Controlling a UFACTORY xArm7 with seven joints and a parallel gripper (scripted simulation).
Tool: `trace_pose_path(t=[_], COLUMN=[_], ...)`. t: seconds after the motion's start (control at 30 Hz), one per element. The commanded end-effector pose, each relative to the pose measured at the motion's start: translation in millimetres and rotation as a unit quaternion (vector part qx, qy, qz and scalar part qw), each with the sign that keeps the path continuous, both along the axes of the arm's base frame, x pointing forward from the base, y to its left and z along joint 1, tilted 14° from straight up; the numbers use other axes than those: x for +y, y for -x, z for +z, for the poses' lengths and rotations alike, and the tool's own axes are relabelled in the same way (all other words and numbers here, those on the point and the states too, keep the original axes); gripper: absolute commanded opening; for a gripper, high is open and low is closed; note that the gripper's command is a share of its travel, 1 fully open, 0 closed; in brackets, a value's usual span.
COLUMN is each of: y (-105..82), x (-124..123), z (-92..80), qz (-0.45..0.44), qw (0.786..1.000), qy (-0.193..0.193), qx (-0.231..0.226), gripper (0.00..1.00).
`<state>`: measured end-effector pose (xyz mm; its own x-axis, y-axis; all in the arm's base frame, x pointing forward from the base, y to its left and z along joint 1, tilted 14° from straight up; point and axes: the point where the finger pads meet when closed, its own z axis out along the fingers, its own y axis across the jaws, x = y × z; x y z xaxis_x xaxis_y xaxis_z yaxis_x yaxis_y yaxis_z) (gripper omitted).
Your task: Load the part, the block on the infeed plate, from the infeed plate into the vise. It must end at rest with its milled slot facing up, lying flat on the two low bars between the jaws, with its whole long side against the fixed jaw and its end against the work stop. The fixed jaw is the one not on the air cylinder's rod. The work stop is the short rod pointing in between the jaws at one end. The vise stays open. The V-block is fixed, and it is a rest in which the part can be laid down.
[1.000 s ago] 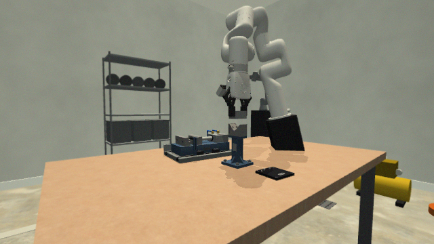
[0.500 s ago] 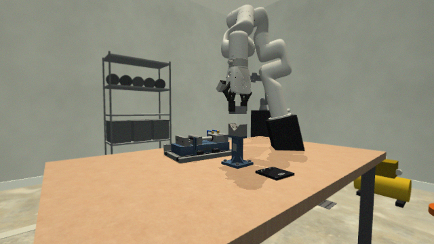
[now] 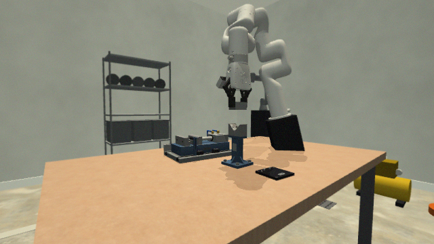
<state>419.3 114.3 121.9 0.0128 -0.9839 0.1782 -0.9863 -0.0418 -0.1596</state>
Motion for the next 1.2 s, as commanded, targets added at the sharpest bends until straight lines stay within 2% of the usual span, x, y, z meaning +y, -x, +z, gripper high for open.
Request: trace_pose_path(t=[0.0, 0.77, 1.17], y=[-0.6, -1.0, -7.6], x=[1, 1, -8], z=[4.1, 6.1, 9.0], qz=[0.001, -0.003, -0.040], qw=[1.000, 1.000, 0.999], qy=[-0.001, -0.001, -0.006], qx=[-0.002, -0.003, -0.009], gripper=[0.00, 0.00, 0.00])
